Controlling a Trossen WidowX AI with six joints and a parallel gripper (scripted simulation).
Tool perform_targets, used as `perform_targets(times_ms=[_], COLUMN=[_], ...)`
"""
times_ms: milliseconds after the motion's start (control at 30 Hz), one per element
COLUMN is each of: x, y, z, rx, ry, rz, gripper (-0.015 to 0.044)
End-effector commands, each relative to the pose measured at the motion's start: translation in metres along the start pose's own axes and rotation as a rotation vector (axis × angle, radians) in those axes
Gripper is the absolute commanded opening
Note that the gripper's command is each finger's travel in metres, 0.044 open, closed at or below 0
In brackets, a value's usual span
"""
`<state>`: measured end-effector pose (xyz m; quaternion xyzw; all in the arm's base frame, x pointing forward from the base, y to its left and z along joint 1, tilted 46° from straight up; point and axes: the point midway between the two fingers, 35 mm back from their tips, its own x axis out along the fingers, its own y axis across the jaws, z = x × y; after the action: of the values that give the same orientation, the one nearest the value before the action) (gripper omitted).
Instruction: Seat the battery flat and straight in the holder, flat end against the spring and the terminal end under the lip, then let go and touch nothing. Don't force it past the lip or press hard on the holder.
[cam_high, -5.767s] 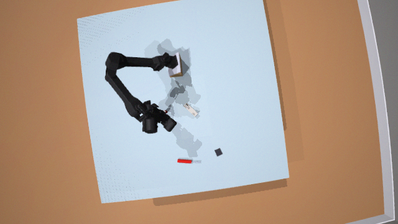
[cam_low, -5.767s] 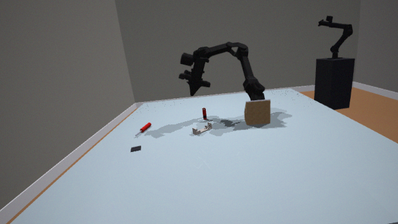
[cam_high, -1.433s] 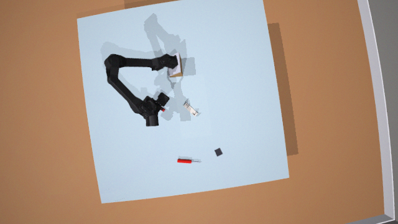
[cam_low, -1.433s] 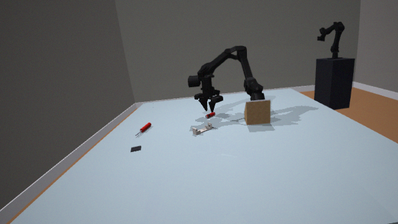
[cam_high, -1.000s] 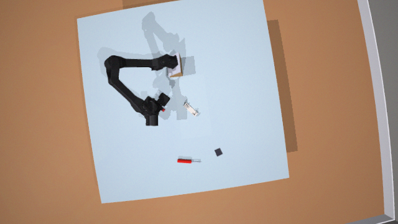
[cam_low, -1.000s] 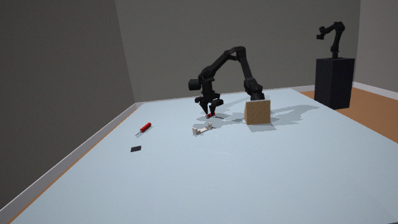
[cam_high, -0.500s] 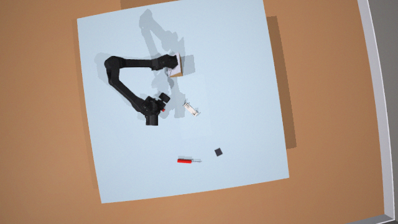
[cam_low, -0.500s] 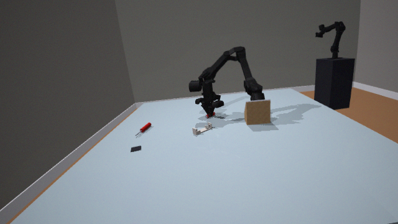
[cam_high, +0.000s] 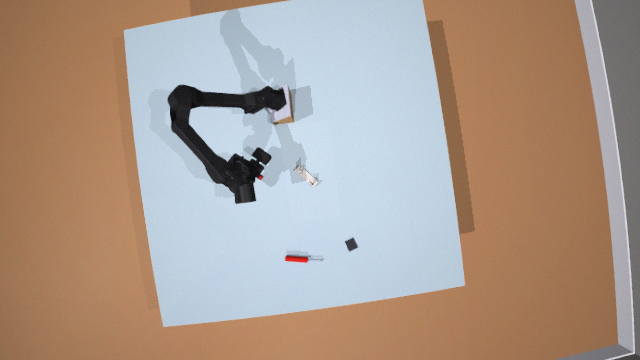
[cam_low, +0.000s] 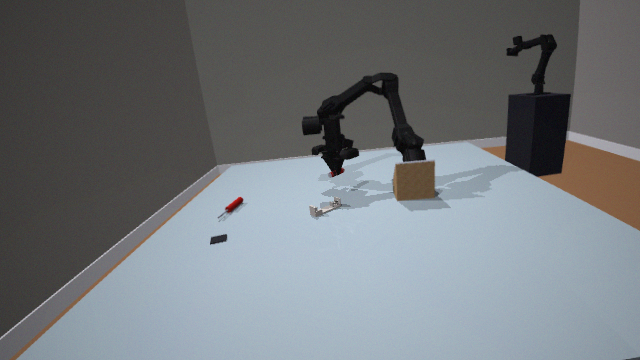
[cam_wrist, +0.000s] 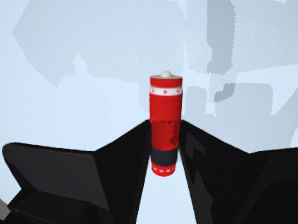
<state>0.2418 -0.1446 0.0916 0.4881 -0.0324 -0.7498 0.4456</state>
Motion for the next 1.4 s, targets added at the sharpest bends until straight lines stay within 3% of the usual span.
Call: perform_targets(times_ms=[0,1367], x=[-0.002,-0.026], y=[-0.003,-0.085], z=[-0.007,-0.153], rx=[-0.107,-2.606], ry=[0.002,0.059], rz=[-0.005,0.007], gripper=[0.0059,0.0059])
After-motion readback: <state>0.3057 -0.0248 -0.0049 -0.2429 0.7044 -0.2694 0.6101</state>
